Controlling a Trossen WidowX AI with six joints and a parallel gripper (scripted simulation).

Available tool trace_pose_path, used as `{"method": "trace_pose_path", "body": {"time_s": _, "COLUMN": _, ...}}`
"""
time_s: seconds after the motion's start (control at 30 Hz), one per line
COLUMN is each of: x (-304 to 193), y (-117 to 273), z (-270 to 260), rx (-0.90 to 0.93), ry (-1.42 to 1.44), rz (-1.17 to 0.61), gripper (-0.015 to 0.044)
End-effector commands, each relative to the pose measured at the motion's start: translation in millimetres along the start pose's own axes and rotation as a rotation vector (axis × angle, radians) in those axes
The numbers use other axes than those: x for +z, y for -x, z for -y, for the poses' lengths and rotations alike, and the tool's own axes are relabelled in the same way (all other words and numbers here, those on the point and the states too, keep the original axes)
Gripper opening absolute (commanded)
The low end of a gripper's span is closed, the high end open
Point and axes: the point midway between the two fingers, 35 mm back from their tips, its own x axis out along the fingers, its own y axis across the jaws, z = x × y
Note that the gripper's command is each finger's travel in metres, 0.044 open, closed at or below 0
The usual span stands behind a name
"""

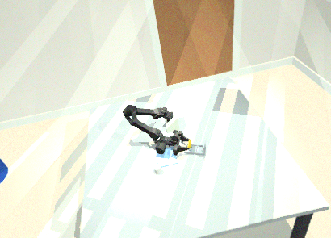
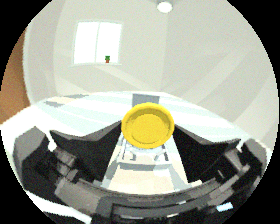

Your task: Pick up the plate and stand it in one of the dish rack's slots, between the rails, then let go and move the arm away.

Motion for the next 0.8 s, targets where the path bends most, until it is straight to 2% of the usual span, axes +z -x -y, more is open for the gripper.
{"method": "trace_pose_path", "body": {"time_s": 0.0, "x": 0, "y": 0, "z": 0, "rx": 0.000, "ry": 0.000, "rz": 0.000, "gripper": 0.0052}}
{"method": "trace_pose_path", "body": {"time_s": 0.43, "x": 0, "y": 0, "z": 0, "rx": 0.000, "ry": 0.000, "rz": 0.000, "gripper": 0.0394}}
{"method": "trace_pose_path", "body": {"time_s": 0.67, "x": 2, "y": 0, "z": 1, "rx": 0.001, "ry": 0.000, "rz": -0.001, "gripper": 0.0400}}
{"method": "trace_pose_path", "body": {"time_s": 0.77, "x": 31, "y": 1, "z": 8, "rx": 0.013, "ry": -0.007, "rz": -0.007, "gripper": 0.0400}}
